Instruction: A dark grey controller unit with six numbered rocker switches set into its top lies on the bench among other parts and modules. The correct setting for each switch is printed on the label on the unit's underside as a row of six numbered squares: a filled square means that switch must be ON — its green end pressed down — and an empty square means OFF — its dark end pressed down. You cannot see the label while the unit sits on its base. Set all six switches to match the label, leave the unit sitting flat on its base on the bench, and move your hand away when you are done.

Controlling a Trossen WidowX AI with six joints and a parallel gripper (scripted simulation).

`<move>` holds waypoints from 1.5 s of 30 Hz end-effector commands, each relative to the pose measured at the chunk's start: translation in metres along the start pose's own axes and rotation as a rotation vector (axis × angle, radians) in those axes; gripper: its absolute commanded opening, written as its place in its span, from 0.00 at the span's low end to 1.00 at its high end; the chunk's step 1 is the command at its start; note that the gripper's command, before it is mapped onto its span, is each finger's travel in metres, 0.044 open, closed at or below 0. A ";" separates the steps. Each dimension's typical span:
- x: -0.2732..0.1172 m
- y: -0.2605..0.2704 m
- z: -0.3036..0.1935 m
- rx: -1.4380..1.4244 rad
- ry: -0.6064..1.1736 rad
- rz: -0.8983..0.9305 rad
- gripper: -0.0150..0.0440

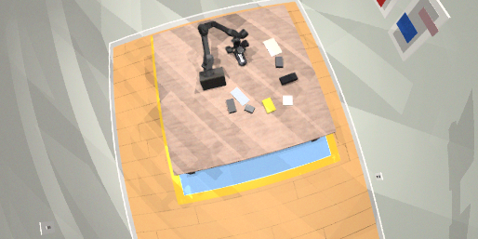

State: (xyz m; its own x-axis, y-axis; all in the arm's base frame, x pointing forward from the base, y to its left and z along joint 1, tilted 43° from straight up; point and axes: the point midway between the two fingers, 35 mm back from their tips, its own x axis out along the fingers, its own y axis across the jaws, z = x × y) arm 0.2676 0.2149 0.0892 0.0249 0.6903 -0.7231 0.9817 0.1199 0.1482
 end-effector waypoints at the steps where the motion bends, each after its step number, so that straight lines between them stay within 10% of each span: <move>1: 0.004 -0.002 0.004 0.016 -0.012 -0.004 0.83; 45: -0.033 -0.002 0.059 0.004 0.000 -0.003 1.00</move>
State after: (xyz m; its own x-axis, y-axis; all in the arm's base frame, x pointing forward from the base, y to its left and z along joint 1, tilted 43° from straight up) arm 0.2776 0.1499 0.0731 0.0281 0.6869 -0.7262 0.9826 0.1144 0.1462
